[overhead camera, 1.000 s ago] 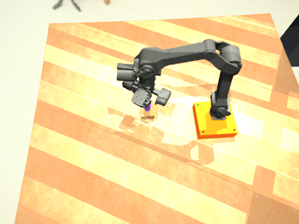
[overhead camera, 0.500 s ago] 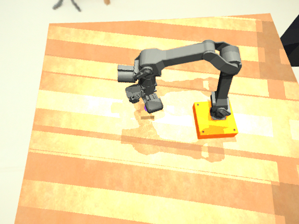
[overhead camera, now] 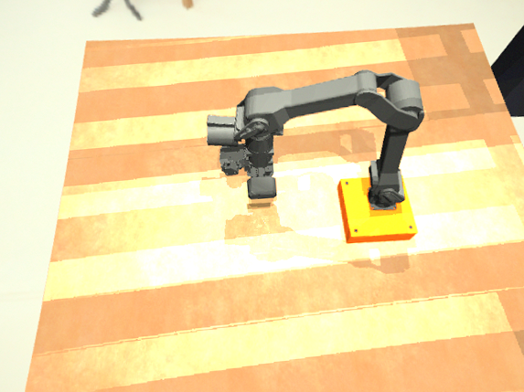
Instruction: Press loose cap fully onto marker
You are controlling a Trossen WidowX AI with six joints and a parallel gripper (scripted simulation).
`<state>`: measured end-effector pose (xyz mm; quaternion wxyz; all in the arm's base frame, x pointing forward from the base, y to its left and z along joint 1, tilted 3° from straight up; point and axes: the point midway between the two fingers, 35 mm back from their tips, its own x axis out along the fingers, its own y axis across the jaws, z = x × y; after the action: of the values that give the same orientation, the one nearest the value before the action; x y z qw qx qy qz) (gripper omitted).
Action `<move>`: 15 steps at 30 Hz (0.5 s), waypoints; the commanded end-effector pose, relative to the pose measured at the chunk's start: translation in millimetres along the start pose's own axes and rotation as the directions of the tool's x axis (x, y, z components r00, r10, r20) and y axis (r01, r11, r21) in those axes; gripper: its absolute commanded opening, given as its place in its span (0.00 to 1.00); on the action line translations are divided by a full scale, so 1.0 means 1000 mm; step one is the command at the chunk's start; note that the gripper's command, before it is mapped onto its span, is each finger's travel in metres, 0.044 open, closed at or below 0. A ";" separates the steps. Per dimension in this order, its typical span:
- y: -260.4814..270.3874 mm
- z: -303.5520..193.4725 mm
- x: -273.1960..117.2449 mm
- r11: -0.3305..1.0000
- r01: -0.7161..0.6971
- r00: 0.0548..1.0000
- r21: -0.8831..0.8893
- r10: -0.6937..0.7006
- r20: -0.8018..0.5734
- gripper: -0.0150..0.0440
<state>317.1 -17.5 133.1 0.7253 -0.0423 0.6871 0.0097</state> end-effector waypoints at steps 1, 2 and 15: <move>0.000 0.000 0.004 1.000 0.000 1.000 0.007 0.000 0.000 0.25; 0.000 0.000 0.005 1.000 0.000 1.000 0.007 0.000 0.000 0.25; 0.000 0.000 0.025 1.000 0.000 1.000 0.007 0.000 0.000 0.25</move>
<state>318.6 -18.2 113.5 0.7261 -0.0412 0.6863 0.0085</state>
